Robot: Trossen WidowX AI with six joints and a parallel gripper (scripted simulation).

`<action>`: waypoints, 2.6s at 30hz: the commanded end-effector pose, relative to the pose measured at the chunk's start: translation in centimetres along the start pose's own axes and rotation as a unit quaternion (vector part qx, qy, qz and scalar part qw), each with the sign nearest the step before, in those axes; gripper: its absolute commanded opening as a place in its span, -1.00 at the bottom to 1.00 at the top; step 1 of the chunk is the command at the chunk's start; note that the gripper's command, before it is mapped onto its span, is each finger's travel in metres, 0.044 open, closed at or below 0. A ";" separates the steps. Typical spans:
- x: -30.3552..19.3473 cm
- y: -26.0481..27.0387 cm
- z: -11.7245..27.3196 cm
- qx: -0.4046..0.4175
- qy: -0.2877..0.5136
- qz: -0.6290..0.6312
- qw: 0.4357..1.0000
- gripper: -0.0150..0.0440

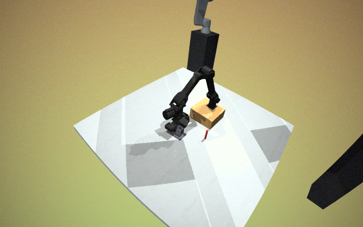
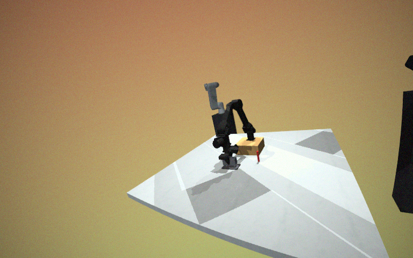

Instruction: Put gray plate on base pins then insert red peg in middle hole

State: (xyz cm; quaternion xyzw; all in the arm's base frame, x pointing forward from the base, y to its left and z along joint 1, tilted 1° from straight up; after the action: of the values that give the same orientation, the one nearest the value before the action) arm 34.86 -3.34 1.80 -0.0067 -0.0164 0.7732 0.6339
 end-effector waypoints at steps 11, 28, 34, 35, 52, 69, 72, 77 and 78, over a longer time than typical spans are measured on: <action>0.0 0.1 -0.8 0.001 0.000 0.000 1.000 -0.49; 0.0 0.1 -0.8 0.001 0.000 0.000 1.000 0.93; 0.0 -0.1 0.2 0.001 -0.001 0.000 1.000 1.00; -0.1 -0.3 1.5 0.001 -0.001 0.000 1.000 1.00; 2.9 0.1 11.1 0.002 -0.003 -0.180 0.984 1.00; 12.6 3.3 11.2 0.007 -0.003 -0.720 0.694 1.00; 13.5 3.8 11.2 0.007 -0.002 -0.767 0.642 1.00; 15.1 4.9 11.2 0.008 -0.002 -0.835 0.550 1.00; 15.4 5.1 11.2 0.009 -0.002 -0.848 0.530 1.00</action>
State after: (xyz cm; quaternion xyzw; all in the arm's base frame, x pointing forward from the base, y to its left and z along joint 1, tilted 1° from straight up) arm 30.01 6.75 12.18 0.0113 0.0036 0.1854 0.9826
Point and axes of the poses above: the point midway between the two fingers, 35 mm back from their tips, its own z axis back along the fingers, its own y axis across the jaws, x = y × z, the point moved 3 cm from there along z, back along the fingers, and after that the axes turned 4 degrees about z, right-handed, at the moved point
